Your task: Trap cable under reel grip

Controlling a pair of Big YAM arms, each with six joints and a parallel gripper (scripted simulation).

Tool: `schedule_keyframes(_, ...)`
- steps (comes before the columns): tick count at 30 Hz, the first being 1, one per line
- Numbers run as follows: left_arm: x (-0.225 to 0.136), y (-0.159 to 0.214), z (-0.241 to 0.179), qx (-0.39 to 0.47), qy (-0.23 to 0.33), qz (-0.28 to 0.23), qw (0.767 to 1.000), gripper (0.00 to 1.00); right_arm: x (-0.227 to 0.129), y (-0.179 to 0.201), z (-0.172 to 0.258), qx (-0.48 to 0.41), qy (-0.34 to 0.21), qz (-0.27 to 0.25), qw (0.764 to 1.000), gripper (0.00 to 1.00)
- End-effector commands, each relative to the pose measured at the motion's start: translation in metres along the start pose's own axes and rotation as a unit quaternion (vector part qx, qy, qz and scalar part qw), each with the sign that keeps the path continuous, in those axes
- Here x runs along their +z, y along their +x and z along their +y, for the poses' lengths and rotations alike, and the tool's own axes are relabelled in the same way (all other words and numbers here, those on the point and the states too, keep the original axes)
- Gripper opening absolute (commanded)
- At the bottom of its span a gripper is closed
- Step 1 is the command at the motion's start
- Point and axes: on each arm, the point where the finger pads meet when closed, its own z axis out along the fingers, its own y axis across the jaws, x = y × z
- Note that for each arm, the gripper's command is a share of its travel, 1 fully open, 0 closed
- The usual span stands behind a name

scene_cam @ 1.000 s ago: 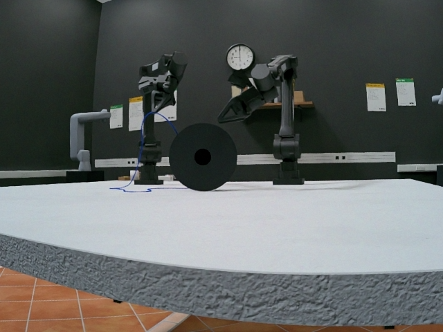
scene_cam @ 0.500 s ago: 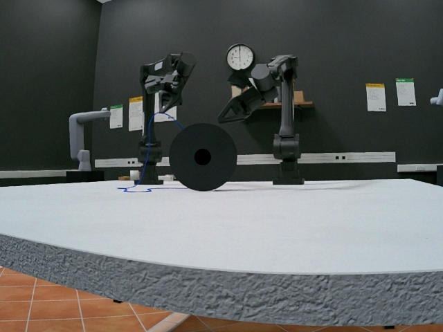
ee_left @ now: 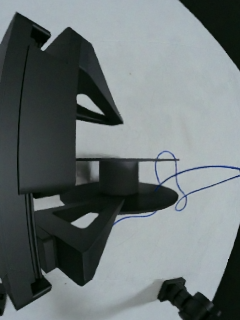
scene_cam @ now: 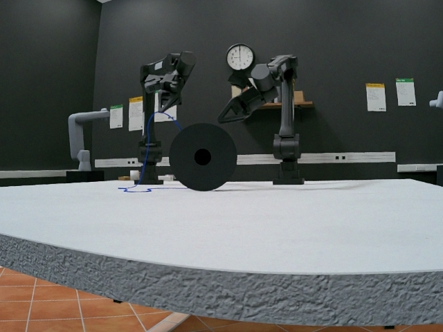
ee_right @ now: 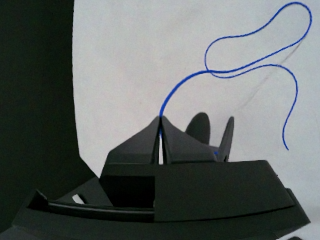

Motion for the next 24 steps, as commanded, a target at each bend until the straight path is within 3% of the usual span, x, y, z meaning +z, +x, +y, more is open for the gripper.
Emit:
schedule_keyframes(1,-0.008,-0.022,0.016,0.015,-0.013,-0.008,1.000,0.75,-0.026,0.030,0.028,-0.007,-0.025,0.018,1.000,0.00)
schedule_keyframes(5,-0.008,-0.021,0.016,0.014,-0.013,-0.008,1.000,0.75,-0.028,0.036,0.026,-0.013,-0.025,0.017,0.999,0.00)
schedule_keyframes(13,-0.008,-0.022,0.017,0.013,-0.012,-0.007,1.000,0.75,-0.046,0.005,0.046,0.017,-0.035,0.021,0.999,0.00)
schedule_keyframes(24,-0.009,-0.026,0.019,0.013,-0.011,-0.007,1.000,0.75,-0.051,0.017,0.046,0.007,-0.039,0.025,0.999,0.00)
